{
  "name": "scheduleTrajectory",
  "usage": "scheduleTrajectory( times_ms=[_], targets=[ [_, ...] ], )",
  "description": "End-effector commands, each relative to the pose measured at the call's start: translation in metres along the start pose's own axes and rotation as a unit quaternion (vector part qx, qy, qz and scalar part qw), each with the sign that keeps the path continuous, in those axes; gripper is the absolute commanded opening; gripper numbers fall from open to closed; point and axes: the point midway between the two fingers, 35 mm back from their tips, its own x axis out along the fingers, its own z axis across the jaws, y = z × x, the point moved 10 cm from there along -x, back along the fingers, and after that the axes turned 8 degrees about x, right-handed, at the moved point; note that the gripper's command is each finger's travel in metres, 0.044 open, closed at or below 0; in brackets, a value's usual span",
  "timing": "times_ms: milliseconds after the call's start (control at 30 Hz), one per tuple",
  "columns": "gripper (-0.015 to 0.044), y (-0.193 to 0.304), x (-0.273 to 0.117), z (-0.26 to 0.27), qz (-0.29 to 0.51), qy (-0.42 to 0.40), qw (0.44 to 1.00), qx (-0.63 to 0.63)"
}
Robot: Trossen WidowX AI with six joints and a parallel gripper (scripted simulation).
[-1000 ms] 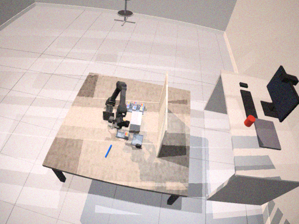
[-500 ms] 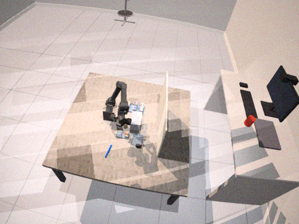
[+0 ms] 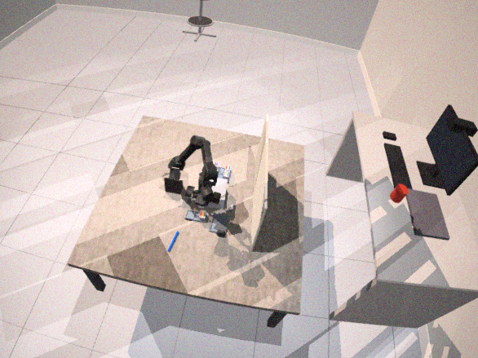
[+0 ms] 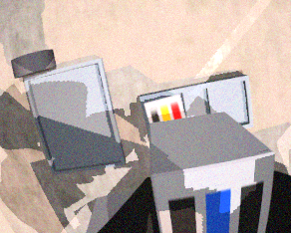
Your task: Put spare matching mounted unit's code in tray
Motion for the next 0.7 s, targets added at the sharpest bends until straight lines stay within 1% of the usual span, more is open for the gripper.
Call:
scheduleTrajectory(
  times_ms=[0,667],
  targets=[
    [0.0,0.0,-0.001,0.015,0.001,-0.002,1.0,0.003],
    [0.0,0.018,0.009,0.094,0.006,-0.002,1.0,-0.001]
  ],
)
